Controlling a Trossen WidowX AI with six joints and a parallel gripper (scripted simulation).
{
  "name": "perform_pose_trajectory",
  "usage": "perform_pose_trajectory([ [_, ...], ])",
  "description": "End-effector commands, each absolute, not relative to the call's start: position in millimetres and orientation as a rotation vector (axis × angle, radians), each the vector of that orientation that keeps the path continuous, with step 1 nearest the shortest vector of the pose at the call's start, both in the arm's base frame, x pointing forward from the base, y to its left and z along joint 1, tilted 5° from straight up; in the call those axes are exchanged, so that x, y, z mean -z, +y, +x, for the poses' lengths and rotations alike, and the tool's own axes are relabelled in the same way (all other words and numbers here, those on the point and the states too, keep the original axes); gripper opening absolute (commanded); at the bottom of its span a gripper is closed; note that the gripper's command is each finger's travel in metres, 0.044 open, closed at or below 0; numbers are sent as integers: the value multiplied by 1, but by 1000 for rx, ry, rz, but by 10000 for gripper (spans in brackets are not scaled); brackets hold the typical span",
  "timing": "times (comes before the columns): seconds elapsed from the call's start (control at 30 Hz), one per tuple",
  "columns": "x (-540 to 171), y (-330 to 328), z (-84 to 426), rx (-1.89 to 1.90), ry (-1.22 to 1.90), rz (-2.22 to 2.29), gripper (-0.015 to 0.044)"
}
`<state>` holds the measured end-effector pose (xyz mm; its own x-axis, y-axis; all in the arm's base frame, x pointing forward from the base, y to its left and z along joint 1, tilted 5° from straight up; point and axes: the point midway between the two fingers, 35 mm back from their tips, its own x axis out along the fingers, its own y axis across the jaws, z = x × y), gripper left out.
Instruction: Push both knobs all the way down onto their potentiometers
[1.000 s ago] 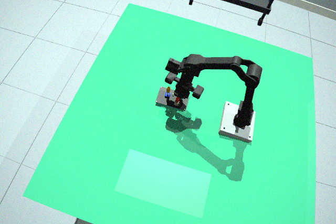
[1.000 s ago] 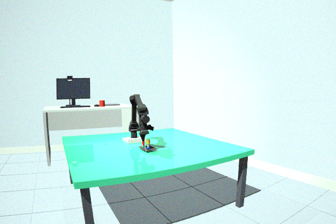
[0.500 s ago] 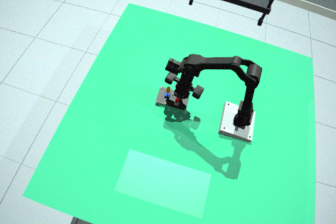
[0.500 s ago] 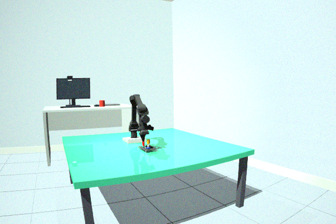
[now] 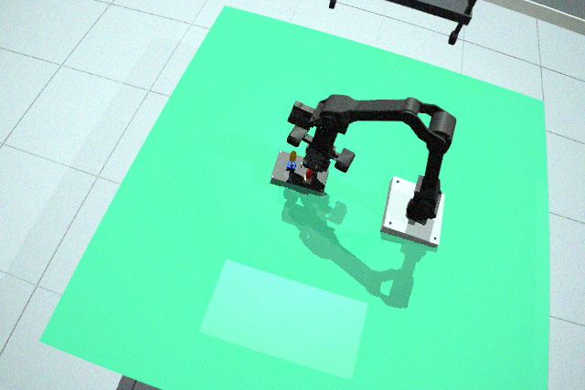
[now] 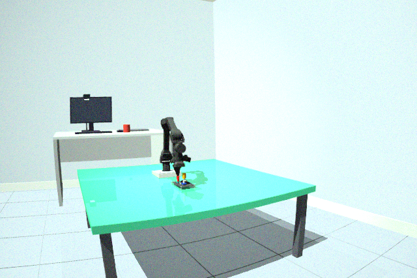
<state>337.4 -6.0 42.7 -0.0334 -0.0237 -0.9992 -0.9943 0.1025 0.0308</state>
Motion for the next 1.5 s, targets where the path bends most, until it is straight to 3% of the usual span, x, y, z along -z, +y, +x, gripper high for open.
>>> perform_pose_trajectory([
  [0.0, -32, -6, 339, -1159, 1305, -1131, 0],
  [1.33, -63, -5, 340, -1159, 1305, -1131, 0],
  [1.47, -57, -6, 339, -1160, 1315, -1126, 105],
])
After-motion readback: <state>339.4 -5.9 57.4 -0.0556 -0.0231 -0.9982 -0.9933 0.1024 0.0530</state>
